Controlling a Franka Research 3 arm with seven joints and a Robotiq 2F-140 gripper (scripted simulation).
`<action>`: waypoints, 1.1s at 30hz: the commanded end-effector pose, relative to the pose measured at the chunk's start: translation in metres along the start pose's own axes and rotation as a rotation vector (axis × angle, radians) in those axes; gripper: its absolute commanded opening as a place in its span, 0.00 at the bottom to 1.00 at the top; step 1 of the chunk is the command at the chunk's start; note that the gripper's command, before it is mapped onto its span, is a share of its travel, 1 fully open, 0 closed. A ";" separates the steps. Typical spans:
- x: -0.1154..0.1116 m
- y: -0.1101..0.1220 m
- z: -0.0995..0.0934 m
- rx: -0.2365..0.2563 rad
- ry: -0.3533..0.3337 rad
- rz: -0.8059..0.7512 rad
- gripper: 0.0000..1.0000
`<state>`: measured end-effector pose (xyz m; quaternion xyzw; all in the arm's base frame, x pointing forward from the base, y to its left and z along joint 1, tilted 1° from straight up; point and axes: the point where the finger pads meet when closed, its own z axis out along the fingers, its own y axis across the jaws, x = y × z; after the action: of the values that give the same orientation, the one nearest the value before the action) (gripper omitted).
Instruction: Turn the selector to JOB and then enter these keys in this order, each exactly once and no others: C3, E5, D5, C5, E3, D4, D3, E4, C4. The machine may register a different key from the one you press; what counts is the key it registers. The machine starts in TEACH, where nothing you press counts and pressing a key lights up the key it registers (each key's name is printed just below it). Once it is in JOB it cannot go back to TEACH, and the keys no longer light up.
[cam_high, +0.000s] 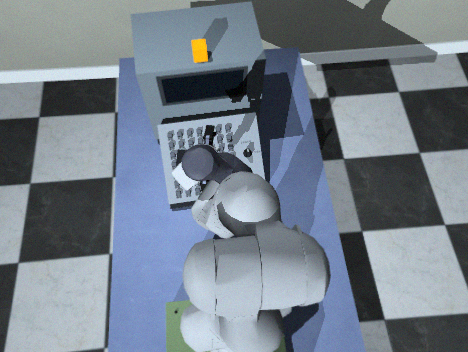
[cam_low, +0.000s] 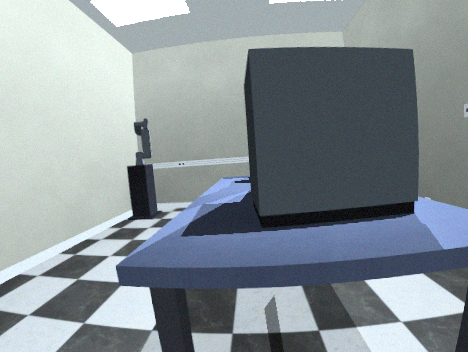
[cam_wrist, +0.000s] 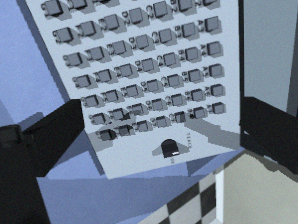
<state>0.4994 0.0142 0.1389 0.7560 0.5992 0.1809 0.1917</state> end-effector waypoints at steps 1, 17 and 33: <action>0.010 0.000 0.000 0.049 0.054 -0.151 1.00; 0.018 -0.004 0.001 0.061 0.089 -0.220 0.10; 0.018 -0.004 0.001 0.061 0.089 -0.220 0.10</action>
<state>0.5011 0.0352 0.1367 0.6936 0.6785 0.1806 0.1611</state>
